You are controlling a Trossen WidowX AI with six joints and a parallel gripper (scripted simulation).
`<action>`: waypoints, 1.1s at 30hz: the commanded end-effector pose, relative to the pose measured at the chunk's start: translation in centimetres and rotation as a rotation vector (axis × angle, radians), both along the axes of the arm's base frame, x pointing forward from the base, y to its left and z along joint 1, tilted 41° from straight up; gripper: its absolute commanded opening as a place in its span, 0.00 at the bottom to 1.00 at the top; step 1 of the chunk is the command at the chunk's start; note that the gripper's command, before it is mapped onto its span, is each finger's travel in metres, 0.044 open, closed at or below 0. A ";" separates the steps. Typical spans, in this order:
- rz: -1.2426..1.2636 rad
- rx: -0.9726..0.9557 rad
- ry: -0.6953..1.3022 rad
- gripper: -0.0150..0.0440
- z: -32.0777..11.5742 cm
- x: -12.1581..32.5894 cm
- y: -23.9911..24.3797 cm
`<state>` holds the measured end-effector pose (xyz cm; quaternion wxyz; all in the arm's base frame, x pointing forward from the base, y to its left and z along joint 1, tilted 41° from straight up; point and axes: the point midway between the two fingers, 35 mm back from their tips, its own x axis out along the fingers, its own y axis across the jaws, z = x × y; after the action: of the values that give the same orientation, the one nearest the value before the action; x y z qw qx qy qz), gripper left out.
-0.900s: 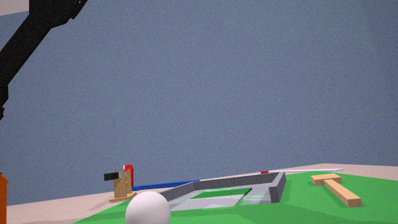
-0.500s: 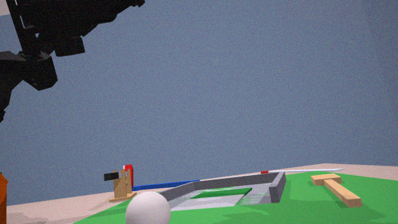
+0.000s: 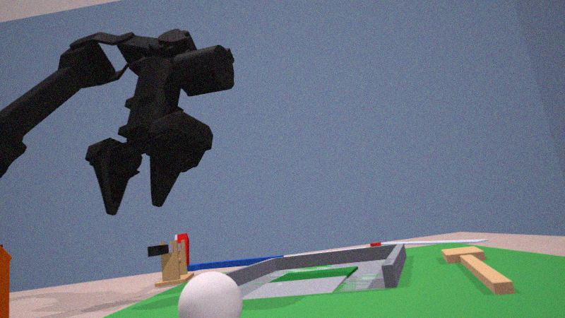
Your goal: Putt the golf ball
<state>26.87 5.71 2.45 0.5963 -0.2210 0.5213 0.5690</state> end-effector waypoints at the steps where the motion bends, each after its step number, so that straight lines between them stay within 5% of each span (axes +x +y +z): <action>1: 0.286 0.358 -0.285 1.00 4.1 -2.1 6.5; 6: 0.460 0.587 -0.486 1.00 6.9 -4.6 9.6; 33: 0.459 0.589 -0.486 1.00 3.4 -5.0 12.6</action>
<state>22.14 17.72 6.82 0.5991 -0.2866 0.1131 0.7391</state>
